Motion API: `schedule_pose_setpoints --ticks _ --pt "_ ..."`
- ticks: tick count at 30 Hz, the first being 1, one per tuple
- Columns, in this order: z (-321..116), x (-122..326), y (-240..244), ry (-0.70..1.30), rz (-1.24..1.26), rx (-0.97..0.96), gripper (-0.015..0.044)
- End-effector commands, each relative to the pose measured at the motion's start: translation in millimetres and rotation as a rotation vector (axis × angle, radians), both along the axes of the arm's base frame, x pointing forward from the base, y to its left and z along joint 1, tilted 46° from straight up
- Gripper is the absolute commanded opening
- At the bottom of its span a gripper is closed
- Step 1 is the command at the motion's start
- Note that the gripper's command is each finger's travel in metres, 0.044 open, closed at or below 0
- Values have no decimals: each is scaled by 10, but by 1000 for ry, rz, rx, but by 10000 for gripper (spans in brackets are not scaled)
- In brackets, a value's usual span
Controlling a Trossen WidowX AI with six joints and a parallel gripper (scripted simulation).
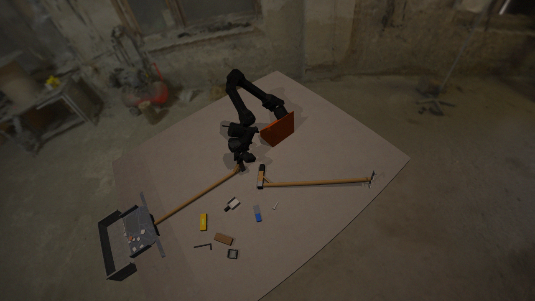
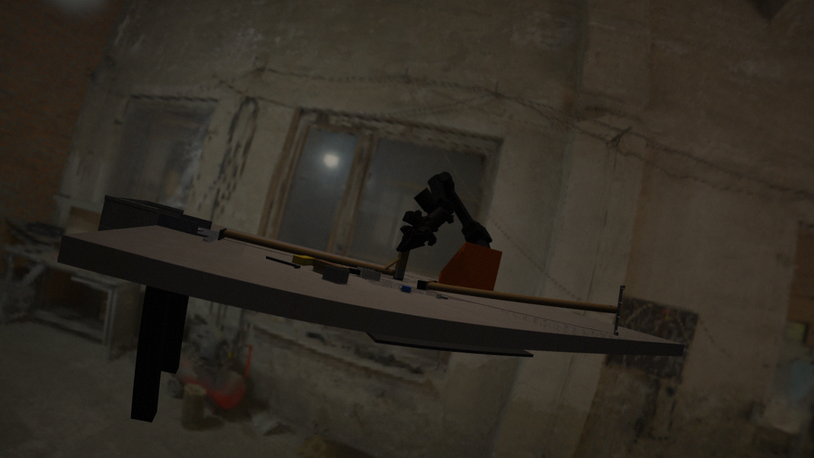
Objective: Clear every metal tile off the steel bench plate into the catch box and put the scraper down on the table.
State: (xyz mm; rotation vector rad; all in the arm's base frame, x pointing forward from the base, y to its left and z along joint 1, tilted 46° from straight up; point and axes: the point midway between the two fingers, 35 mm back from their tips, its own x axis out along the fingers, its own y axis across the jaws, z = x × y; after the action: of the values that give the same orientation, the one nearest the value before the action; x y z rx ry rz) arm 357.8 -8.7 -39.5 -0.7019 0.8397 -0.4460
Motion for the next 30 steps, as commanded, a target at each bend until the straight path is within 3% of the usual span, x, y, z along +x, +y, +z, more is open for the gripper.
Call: schedule_pose_setpoints --ticks 1,30 --pt "-4 93 22 2 11 2 0" --pt "7 525 1 3 16 2 0"
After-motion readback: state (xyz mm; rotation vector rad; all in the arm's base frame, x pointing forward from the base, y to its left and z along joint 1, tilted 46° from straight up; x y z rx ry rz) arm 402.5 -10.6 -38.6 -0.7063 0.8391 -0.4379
